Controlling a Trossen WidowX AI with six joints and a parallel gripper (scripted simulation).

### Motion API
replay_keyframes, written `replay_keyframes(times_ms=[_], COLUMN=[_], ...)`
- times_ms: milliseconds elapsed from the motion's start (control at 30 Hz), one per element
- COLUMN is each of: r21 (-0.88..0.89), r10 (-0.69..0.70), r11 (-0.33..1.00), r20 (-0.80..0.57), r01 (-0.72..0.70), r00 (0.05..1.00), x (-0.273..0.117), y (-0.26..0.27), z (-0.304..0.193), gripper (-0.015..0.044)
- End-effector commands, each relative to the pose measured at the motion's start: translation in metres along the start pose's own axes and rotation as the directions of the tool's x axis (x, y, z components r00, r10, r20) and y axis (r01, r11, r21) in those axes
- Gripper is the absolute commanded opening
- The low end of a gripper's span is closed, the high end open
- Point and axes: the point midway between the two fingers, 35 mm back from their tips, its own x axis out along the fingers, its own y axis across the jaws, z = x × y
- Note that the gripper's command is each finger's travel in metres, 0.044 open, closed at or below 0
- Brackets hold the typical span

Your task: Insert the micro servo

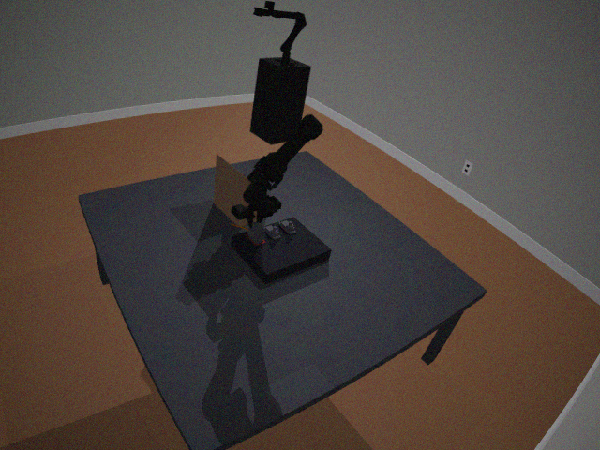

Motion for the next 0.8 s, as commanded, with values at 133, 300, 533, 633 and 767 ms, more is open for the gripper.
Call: replay_keyframes(times_ms=[133,300,533,633,767], r21=[-0.007,-0.007,-0.007,-0.007,-0.001], r10=[0.006,0.006,0.006,0.006,0.001], r11=[1.000,1.000,1.000,1.000,1.000], r20=[0.002,0.002,0.002,0.002,0.001], r01=[-0.006,-0.006,-0.006,-0.006,-0.001], r00=[1.000,1.000,1.000,1.000,1.000], x=[0.0052,0.0052,0.0052,0.0052,-0.0027], y=[0.0006,0.0006,0.0006,0.0006,-0.0001], z=[0.0016,0.0016,0.0016,0.0016,0.0001], gripper=[0.0000,0.0000,0.0000,0.0000,0.0000])
